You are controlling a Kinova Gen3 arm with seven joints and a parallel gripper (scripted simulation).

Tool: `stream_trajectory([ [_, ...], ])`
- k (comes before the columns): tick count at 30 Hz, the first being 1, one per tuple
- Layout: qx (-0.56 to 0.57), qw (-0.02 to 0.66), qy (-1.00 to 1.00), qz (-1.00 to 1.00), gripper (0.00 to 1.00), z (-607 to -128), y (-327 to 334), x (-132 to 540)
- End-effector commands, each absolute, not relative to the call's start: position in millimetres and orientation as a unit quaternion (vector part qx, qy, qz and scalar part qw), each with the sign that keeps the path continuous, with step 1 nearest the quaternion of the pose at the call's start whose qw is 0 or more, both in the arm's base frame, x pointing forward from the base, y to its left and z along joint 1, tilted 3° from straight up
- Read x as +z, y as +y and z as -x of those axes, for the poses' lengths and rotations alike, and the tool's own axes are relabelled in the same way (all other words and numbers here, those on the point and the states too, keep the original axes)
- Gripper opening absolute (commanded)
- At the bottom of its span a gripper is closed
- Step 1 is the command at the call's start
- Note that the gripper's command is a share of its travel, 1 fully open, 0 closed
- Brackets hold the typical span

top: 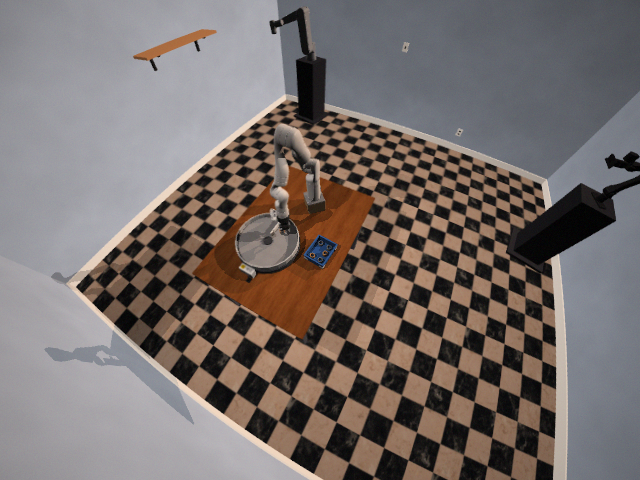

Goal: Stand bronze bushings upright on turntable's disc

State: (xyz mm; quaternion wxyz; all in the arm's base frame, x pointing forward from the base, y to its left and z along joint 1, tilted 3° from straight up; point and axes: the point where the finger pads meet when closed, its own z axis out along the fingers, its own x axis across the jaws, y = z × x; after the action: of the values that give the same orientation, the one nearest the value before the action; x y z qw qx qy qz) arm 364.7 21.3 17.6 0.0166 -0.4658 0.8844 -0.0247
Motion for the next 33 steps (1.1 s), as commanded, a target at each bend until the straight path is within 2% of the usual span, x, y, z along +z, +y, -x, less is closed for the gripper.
stream_trajectory([
  [1,-0.024,0.013,0.885,0.464,0.0,-362.8,19.1,11.1],
  [33,-0.024,0.013,0.885,0.464,0.0,-363.6,18.5,-6.4],
])
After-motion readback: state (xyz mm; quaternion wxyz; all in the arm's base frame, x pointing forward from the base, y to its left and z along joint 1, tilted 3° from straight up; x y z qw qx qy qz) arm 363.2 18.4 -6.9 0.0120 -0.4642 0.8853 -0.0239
